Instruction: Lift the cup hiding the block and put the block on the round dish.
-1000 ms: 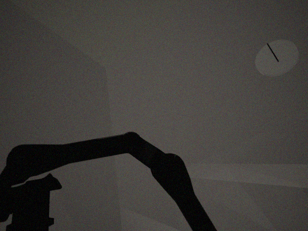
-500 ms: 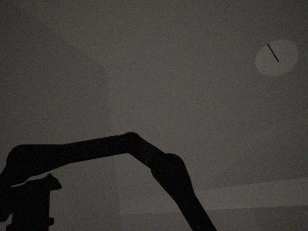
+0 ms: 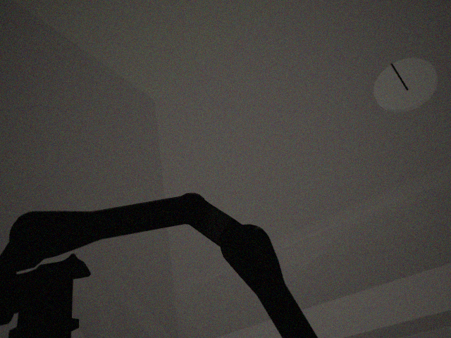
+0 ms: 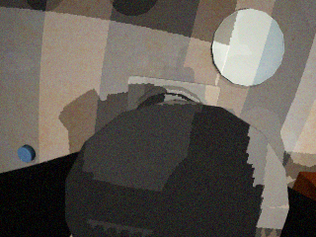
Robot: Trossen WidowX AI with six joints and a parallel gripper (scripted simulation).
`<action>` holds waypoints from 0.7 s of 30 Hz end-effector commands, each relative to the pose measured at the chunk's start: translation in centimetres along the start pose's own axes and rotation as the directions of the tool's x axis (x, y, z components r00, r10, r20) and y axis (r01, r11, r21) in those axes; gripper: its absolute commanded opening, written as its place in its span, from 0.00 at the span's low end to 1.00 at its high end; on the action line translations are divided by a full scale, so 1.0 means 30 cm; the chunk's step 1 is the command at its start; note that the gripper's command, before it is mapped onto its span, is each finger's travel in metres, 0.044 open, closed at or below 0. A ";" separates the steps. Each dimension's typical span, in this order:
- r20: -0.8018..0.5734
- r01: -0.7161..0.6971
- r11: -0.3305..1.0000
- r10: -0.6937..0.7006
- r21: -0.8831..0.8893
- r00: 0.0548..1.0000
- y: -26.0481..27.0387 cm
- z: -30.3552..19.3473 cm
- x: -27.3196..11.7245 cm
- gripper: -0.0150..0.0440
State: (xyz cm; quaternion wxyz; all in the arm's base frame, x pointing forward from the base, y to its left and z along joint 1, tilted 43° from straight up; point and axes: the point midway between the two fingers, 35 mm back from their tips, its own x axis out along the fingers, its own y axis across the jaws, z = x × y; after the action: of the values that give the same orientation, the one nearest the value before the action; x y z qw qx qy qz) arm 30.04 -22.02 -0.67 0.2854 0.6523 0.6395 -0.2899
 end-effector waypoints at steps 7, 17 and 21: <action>0.015 -0.005 1.000 0.005 0.004 1.000 -0.124 0.136 0.037 0.25; 0.028 -0.004 1.000 0.003 0.006 1.000 -0.431 0.346 0.165 0.25; 0.025 -0.002 1.000 0.002 0.005 1.000 -0.556 0.394 0.232 0.25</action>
State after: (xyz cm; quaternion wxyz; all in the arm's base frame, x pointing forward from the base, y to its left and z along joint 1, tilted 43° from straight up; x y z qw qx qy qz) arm 15.75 -26.20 -12.28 0.2932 0.6509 0.6322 -0.3011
